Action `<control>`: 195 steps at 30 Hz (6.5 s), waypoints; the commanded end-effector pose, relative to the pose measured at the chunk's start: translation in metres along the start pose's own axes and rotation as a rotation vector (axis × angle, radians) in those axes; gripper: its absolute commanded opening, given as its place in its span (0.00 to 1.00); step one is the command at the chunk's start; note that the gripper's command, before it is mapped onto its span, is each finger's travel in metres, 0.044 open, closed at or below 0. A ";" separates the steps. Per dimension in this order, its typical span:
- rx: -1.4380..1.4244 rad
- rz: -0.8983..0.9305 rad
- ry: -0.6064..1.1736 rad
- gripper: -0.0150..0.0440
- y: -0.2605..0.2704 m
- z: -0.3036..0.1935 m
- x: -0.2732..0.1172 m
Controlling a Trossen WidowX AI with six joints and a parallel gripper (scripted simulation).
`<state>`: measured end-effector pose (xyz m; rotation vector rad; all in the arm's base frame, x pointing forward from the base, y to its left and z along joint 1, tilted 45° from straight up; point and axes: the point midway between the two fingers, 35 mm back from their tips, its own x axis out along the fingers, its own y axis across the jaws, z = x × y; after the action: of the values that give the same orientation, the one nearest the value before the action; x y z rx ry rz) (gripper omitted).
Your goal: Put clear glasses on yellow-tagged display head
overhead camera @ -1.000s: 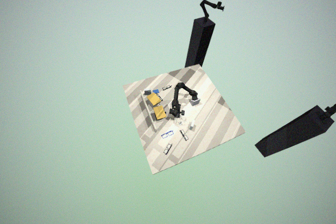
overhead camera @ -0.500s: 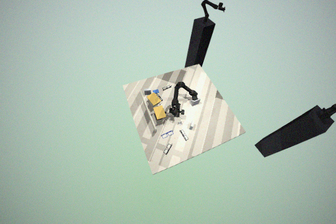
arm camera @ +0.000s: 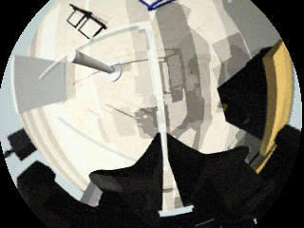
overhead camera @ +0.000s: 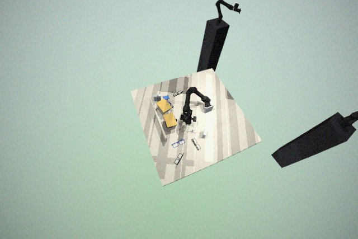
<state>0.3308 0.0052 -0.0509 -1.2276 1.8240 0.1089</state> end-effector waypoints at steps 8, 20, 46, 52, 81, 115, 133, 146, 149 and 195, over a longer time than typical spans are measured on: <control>-0.001 -0.004 -0.002 0.25 -0.001 0.000 -0.001; -0.001 -0.004 -0.002 0.25 -0.001 0.005 -0.001; 0.079 -0.002 -0.005 0.25 0.003 0.015 -0.062; 0.255 -0.001 -0.007 0.25 0.013 0.022 -0.062; 1.046 0.004 -0.007 0.25 0.059 0.050 -0.062; 1.047 0.001 -0.006 0.25 0.048 0.049 -0.002; 1.047 0.000 -0.006 0.25 0.031 0.049 -0.002; 1.047 -0.001 -0.007 0.25 0.022 0.050 -0.002; 1.047 -0.001 -0.007 0.25 0.020 0.051 -0.002; 1.048 -0.001 -0.007 0.25 0.012 0.053 -0.002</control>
<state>0.3561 0.0396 -0.0857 -0.4649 1.5085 -0.7504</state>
